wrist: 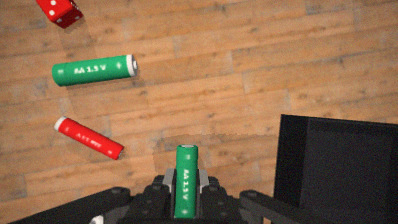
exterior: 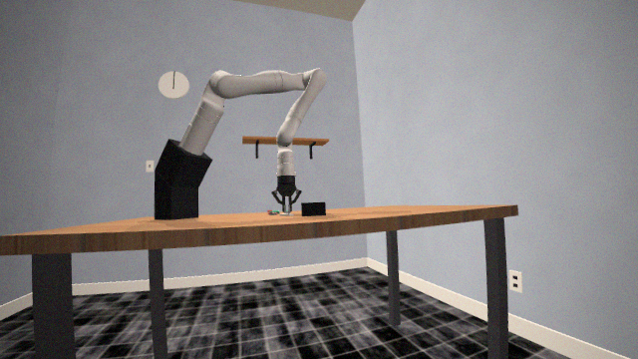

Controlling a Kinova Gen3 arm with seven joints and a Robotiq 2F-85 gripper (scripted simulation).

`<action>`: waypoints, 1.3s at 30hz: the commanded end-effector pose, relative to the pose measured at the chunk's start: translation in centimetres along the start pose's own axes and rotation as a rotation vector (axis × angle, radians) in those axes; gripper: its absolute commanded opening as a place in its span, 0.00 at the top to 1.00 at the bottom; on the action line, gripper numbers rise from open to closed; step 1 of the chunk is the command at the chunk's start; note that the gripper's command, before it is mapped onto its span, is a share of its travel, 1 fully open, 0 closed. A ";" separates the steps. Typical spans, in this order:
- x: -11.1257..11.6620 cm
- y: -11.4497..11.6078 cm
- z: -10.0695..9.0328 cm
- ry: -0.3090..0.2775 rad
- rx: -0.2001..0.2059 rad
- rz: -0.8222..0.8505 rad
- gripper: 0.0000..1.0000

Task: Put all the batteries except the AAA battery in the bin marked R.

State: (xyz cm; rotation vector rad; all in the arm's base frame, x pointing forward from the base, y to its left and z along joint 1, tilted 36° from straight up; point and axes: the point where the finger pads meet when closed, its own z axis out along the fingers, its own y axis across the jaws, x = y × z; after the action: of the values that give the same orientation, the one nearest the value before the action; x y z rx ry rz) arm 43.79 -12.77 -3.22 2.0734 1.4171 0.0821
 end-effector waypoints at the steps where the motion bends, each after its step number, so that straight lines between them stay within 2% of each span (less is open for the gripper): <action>1: 0.0 0.0 0.0 0.001 -0.001 0.000 0.91; 18: 0.0 0.0 0.0 0.001 -0.001 0.000 0.91; 31: 0.0 0.0 -4.4 0.001 -0.001 0.000 0.91; 33: 0.0 0.0 -4.4 0.001 -0.001 0.000 0.91; 39: 0.0 0.0 -6.0 0.001 -0.001 0.000 0.91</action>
State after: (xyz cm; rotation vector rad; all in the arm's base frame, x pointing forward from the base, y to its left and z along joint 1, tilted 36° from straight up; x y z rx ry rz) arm 41.20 -10.98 0.99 2.0828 1.4055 0.0615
